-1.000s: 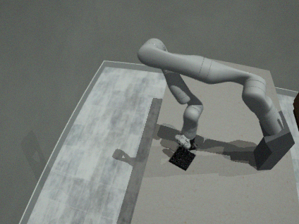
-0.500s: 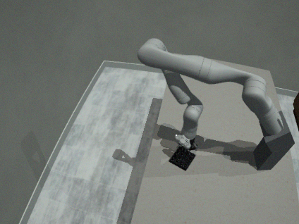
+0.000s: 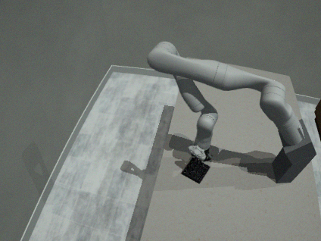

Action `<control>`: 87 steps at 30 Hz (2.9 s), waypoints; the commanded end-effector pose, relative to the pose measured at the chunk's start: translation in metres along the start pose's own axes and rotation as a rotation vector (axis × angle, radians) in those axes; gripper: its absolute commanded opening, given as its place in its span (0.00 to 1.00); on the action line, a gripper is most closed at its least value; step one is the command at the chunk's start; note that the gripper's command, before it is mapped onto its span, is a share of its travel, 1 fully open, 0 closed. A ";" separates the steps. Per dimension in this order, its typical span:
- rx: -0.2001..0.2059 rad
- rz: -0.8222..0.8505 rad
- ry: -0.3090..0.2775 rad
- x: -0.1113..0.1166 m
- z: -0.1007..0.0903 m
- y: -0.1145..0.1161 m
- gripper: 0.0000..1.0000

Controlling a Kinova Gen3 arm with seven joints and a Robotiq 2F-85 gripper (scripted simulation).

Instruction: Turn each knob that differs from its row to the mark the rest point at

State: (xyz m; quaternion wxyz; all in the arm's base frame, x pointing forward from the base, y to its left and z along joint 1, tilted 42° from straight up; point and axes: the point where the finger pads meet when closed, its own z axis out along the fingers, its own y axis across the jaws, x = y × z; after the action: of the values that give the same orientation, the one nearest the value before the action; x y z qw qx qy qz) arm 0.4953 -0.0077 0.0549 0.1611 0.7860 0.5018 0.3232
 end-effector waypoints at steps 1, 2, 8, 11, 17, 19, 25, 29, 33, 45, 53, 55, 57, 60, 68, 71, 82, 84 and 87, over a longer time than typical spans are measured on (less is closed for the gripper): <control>0.000 -0.020 -0.001 0.000 0.000 0.000 0.08; 0.000 -0.030 -0.001 0.000 0.000 0.000 0.08; 0.000 -0.108 -0.001 0.000 0.000 0.000 0.08; 0.000 -0.124 -0.001 0.000 0.000 0.000 0.08; 0.000 -0.231 -0.001 0.000 0.000 0.000 0.08; 0.000 -0.271 -0.001 0.000 0.000 0.000 0.08; 0.000 -0.405 -0.001 0.000 0.000 0.000 0.08; 0.000 -0.454 -0.001 0.000 0.000 0.000 0.08; 0.000 -0.554 -0.001 0.000 0.000 0.000 0.08; 0.000 -0.817 -0.001 0.000 0.000 0.000 0.08; 0.000 -1.024 -0.001 0.000 0.000 0.000 0.08; 0.000 -1.073 -0.001 0.000 0.000 0.000 0.08; 0.000 -1.121 -0.001 0.000 0.000 0.000 0.08; 0.000 -1.189 -0.001 0.000 0.000 0.000 0.08; 0.000 -1.313 -0.001 0.000 0.000 0.000 0.08; 0.000 -1.367 -0.001 0.000 0.000 0.000 0.08; 0.000 -1.493 -0.001 0.000 0.000 0.000 0.08; 0.000 -1.514 -0.001 0.000 0.000 0.000 0.08; 0.000 -1.540 -0.001 0.000 0.000 0.000 0.08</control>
State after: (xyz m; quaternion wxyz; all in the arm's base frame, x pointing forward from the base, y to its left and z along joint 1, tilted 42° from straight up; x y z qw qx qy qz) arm 0.4953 -0.0078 0.0550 0.3400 0.2192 0.9064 0.1216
